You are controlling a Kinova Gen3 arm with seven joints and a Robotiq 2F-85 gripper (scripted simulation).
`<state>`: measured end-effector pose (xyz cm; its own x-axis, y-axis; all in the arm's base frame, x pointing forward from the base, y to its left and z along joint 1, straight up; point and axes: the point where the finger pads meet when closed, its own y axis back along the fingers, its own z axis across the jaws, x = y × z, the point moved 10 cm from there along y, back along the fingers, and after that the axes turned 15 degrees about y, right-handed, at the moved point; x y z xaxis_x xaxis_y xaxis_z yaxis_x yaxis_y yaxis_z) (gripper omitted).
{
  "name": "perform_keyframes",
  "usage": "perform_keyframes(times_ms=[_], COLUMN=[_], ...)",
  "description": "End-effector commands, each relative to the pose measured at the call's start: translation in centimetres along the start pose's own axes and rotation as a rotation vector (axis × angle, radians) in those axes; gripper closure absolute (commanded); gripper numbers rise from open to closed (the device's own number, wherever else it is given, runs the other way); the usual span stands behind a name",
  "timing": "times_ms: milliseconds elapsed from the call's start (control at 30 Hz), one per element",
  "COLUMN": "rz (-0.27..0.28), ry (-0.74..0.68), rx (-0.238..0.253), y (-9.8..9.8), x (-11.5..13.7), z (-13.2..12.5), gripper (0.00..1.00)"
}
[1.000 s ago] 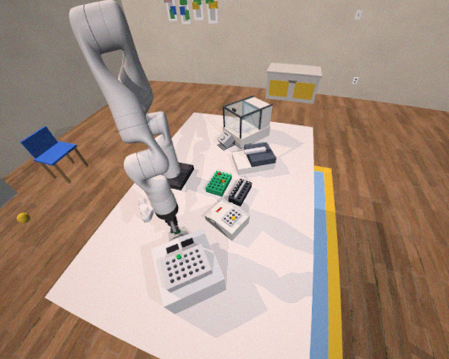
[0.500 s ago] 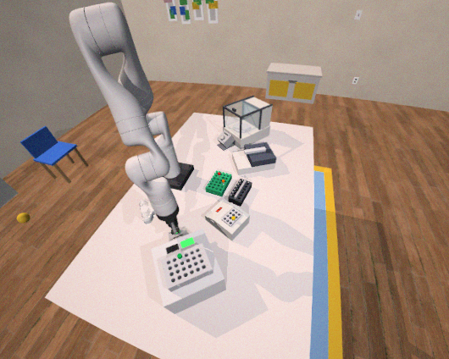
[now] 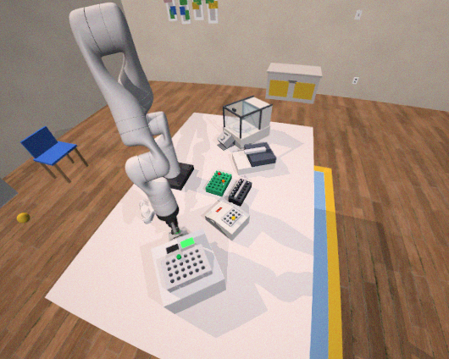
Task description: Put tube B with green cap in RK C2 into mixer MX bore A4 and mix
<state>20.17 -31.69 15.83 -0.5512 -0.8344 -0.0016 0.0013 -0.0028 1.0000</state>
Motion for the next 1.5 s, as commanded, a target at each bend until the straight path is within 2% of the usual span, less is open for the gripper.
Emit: perform_keyframes(times_ms=[0, 1467], rz=[0.001, 0.001], ry=[0.0, 0.0], rx=[0.001, 0.001], y=[0.0, 5.0], x=[0.0, 0.0], z=[0.0, 0.0], gripper=[0.9, 0.9])
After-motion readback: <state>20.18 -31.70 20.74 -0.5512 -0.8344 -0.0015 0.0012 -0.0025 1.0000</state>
